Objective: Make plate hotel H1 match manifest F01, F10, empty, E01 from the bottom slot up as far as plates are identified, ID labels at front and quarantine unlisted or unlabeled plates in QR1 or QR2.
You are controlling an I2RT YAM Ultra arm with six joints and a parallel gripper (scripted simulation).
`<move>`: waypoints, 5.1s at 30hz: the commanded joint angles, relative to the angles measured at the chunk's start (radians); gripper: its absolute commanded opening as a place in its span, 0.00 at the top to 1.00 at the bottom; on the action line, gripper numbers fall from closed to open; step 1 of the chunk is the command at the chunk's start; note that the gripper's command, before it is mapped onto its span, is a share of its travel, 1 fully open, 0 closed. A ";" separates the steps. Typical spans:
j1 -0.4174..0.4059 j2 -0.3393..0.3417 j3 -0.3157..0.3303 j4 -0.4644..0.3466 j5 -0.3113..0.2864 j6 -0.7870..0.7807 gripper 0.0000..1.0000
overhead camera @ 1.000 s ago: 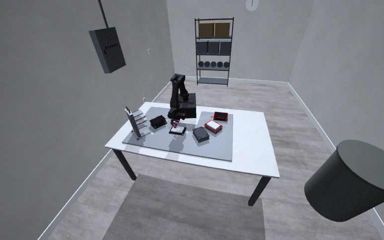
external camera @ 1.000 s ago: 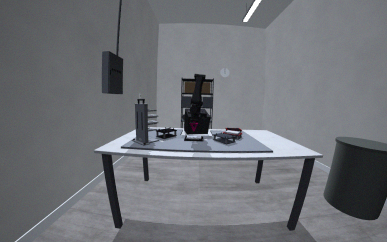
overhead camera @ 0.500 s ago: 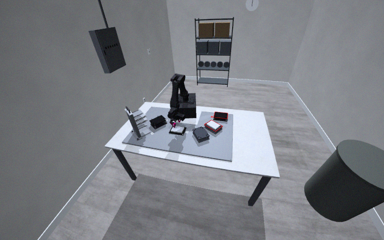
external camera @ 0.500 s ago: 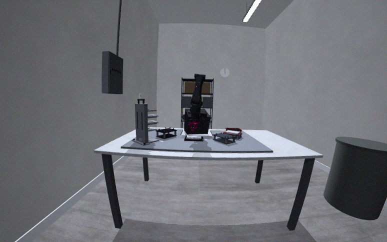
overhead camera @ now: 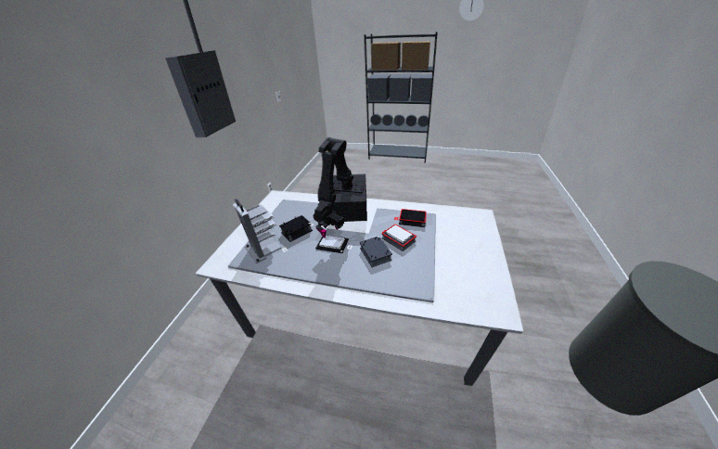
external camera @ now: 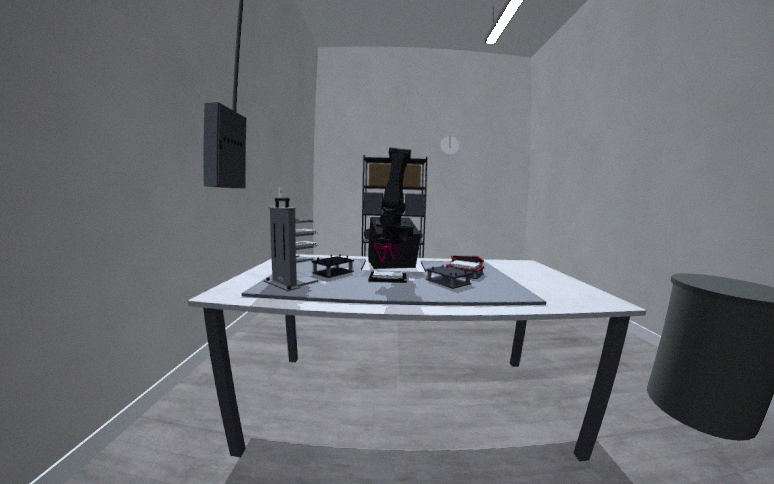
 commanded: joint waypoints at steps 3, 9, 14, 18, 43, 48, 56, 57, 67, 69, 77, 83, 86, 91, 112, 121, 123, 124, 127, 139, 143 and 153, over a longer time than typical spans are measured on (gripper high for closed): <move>-0.001 -0.007 0.002 0.000 -0.006 0.100 0.00; -0.001 -0.007 0.002 0.000 -0.006 0.220 0.00; -0.001 -0.007 0.002 0.000 -0.006 0.320 0.00; -0.001 -0.007 0.002 0.000 -0.006 0.400 0.00; -0.001 -0.007 0.002 0.000 -0.006 0.817 0.00; -0.001 -0.007 0.002 0.000 -0.006 0.917 0.00; -0.001 -0.007 0.002 0.000 -0.006 1.037 0.00; -0.001 -0.007 0.002 0.000 -0.006 1.057 0.00; -0.001 -0.007 0.002 0.000 -0.006 1.257 0.00; -0.001 -0.007 0.002 0.000 -0.006 1.297 0.00; -0.001 -0.007 0.002 0.000 -0.006 1.417 0.00; -0.001 -0.007 0.002 0.000 -0.006 1.537 0.00; -0.001 -0.007 0.002 0.000 -0.006 1.597 0.00; -0.001 -0.007 0.002 0.000 -0.006 1.677 0.00; -0.001 -0.007 0.002 0.000 -0.006 2.184 0.00; -0.001 -0.007 0.002 0.000 -0.006 2.397 0.00; -0.001 -0.007 0.002 0.000 -0.006 2.424 0.00; -0.001 -0.007 0.002 0.000 -0.006 2.451 0.00; -0.001 -0.007 0.002 0.000 -0.006 2.530 0.00; 0.001 0.014 0.000 0.022 -0.005 2.644 0.00; 0.003 0.036 -0.001 0.045 -0.005 2.646 0.00; 0.008 0.090 -0.001 0.100 -0.003 2.651 0.00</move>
